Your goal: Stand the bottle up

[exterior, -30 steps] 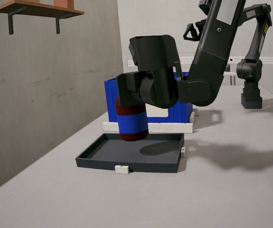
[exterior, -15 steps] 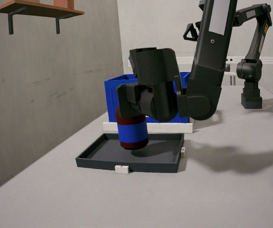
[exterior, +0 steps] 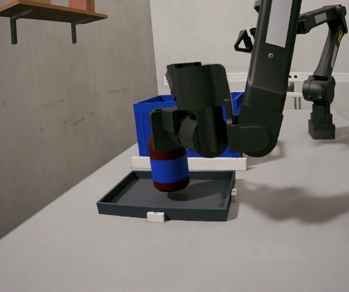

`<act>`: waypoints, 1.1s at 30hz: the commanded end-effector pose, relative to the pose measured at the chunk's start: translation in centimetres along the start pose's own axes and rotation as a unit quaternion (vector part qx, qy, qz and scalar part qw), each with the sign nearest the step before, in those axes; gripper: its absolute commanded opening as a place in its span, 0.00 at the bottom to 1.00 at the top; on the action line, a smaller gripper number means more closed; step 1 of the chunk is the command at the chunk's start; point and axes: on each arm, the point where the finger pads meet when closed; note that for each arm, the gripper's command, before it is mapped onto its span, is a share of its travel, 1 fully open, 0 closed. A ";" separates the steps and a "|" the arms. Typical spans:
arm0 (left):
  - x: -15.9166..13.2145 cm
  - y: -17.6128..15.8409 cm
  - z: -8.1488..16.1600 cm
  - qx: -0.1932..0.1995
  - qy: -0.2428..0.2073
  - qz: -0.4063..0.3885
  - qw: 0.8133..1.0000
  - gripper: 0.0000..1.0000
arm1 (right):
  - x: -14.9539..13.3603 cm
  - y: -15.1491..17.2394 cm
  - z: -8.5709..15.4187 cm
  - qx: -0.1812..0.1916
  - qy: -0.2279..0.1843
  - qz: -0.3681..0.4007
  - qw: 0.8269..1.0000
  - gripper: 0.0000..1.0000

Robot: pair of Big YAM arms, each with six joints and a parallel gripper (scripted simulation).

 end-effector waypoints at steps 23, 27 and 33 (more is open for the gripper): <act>-1.1 0.6 -0.5 -0.002 -0.011 -0.007 1.000 0.28 | 1.2 -0.3 0.1 -0.004 -0.017 0.005 1.000 1.00; -1.3 0.7 -0.5 -0.002 -0.011 -0.007 1.000 0.28 | 1.2 -0.3 0.1 -0.004 -0.017 0.005 1.000 1.00; -1.6 0.7 -0.5 -0.002 -0.011 -0.007 1.000 0.28 | 1.2 -0.3 0.1 -0.004 -0.017 0.005 1.000 1.00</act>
Point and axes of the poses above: on each arm, the point where the finger pads meet when closed, its own z axis back along the fingers, its own y axis across the jaws, x = y × z, and after that the axes turned 7 degrees about z, right-handed
